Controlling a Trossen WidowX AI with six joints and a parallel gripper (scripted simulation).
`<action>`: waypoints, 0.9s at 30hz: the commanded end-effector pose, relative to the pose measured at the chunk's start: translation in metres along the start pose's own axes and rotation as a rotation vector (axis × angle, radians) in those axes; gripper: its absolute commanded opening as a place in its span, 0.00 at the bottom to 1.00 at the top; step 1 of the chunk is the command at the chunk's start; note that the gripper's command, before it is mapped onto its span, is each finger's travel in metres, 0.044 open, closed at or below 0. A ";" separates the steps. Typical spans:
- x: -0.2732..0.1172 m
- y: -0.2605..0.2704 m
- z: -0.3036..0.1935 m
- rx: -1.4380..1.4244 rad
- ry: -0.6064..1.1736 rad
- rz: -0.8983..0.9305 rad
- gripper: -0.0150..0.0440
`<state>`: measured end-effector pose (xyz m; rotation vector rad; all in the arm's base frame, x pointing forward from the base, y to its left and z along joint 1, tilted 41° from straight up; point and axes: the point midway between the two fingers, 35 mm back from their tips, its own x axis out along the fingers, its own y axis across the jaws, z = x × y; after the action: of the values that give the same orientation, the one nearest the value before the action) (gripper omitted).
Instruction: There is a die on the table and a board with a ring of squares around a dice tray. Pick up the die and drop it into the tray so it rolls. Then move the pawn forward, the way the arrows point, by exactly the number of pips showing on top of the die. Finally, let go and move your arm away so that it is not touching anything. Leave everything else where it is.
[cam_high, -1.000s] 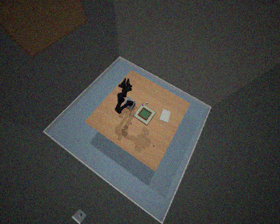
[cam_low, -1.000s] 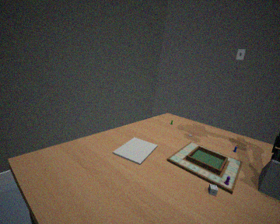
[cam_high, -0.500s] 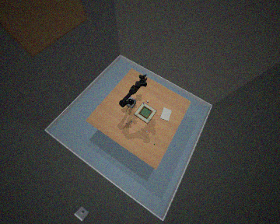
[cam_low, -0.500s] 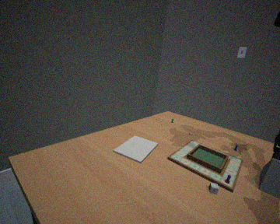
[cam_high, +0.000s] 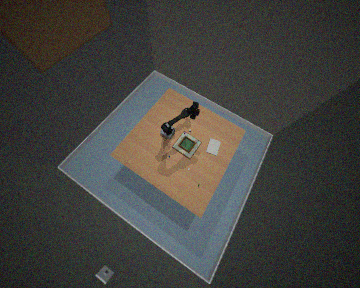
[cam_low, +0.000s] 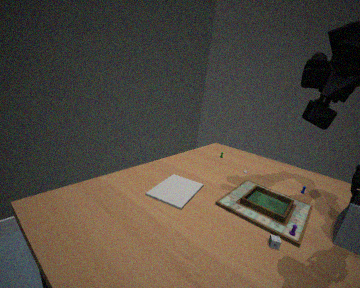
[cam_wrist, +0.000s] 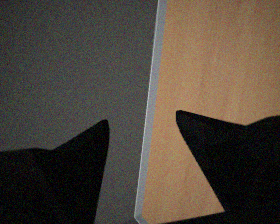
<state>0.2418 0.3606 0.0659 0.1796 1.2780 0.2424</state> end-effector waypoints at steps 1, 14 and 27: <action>0.035 -0.043 -0.007 -0.063 0.047 -0.167 0.72; 0.108 -0.236 -0.062 -0.233 0.410 -0.800 0.72; 0.111 -0.286 -0.081 -0.275 0.509 -0.901 0.72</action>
<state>0.2179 0.1280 -0.1275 -0.7177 1.6769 -0.3314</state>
